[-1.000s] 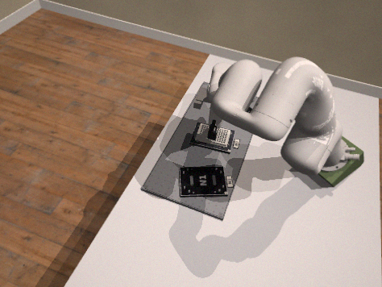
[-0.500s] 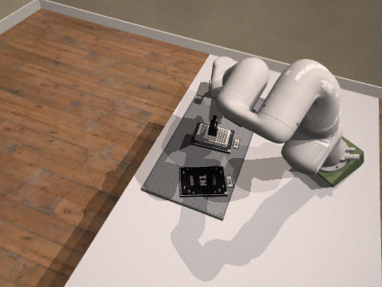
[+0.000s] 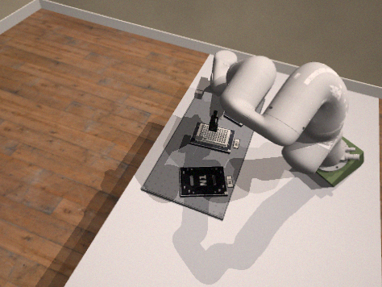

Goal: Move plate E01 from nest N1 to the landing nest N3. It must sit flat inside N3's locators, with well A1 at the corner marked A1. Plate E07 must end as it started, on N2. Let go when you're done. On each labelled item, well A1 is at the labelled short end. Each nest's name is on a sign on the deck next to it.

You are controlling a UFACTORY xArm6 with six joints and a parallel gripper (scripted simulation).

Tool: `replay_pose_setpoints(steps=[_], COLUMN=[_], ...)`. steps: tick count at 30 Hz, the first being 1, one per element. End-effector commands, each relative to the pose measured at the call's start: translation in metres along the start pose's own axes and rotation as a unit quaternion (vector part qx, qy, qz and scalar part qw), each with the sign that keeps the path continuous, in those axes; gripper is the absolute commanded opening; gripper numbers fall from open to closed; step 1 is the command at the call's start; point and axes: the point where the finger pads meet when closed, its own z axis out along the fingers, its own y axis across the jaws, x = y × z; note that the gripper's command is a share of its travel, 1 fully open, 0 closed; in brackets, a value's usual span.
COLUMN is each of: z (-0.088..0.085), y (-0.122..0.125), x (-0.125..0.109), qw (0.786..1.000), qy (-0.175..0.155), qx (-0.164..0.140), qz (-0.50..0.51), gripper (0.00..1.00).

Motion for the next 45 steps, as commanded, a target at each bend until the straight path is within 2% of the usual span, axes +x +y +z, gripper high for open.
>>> replay_pose_setpoints(steps=[1,19,45], z=[-0.006,-0.033,-0.033], y=[0.000,0.000,0.000], x=[0.001,0.001,0.001], qw=[1.000,1.000,1.000], qy=[0.001,0.001,0.001], qx=[0.000,0.000,0.000], qz=[0.000,0.000,0.000], gripper=[1.00,1.00,1.00])
